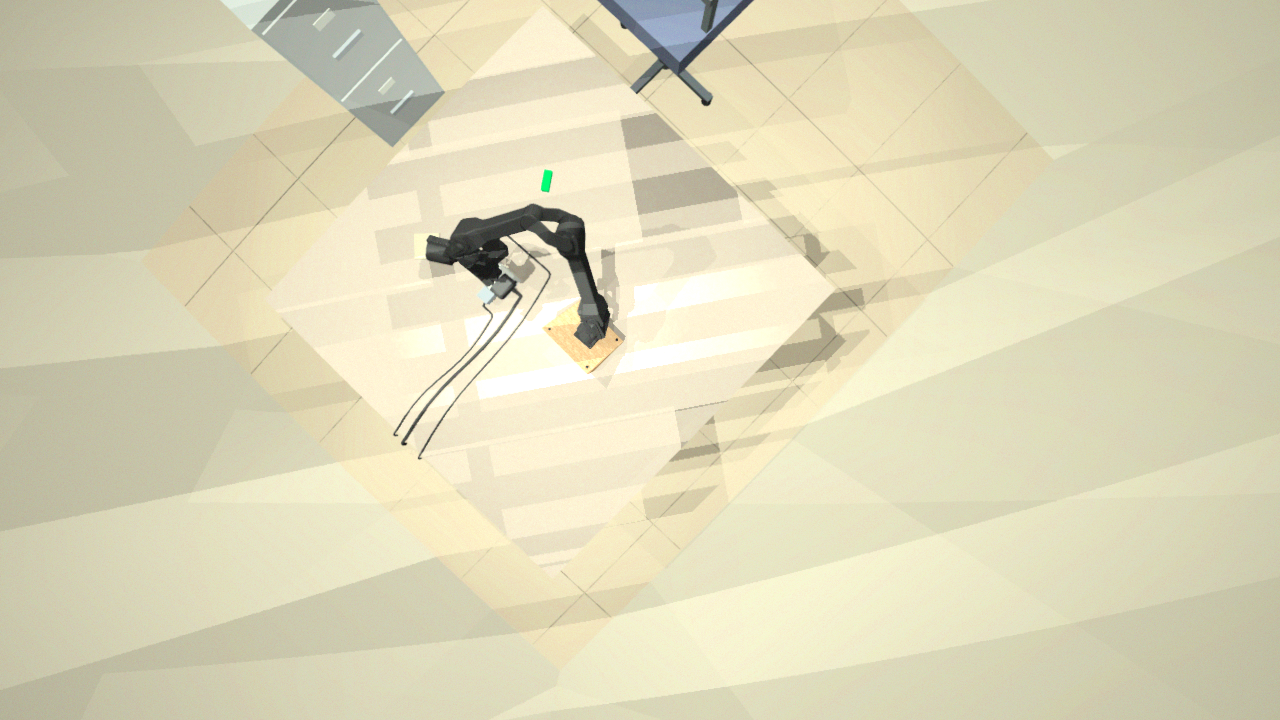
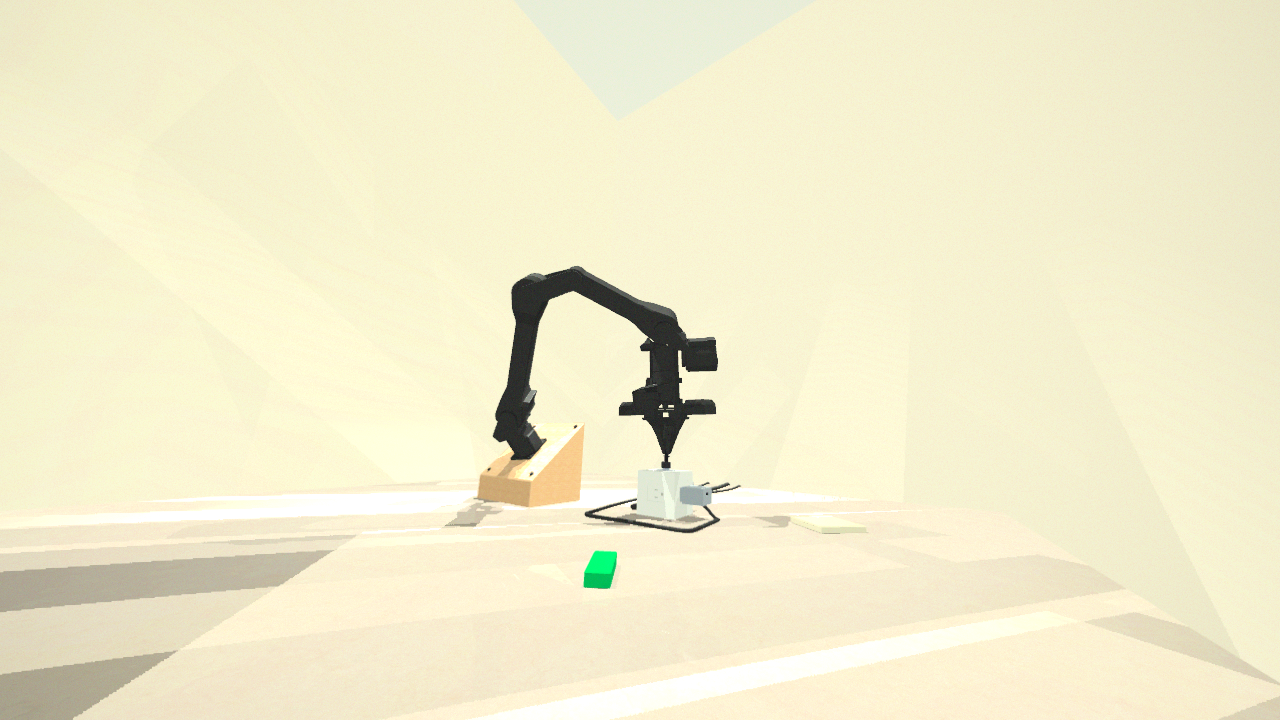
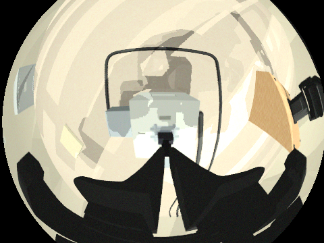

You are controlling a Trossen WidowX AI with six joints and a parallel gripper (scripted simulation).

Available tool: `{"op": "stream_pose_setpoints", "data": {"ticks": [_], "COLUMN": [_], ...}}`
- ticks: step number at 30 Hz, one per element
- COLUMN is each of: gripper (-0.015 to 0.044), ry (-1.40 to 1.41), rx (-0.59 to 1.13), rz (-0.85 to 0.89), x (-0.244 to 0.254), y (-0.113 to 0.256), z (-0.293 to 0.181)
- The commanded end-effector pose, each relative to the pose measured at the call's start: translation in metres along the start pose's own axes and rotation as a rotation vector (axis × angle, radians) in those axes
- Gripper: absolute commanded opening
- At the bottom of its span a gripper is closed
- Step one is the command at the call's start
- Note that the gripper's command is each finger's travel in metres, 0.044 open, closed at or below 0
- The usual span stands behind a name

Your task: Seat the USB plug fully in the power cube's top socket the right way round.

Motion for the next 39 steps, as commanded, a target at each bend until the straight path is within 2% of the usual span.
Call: {"op": "stream_pose_setpoints", "data": {"ticks": [1, 39], "gripper": [0.0000, 0.0000], "ry": [0.006, 0.006], "rx": [-0.002, -0.003], "rz": [0.002, 0.002], "x": [0.0000, 0.0000], "y": [-0.0008, -0.0048], "z": [0.0000, 0.0004]}}
Point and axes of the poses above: the point midway between the two fingers, 35 mm back from their tips, its own y axis back along the fingers, its own x axis across the jaws, z = x × y, the point moved 9 cm from there along y, back along the fingers, and after that the axes turned 3 degrees about y, right-handed, at the moved point
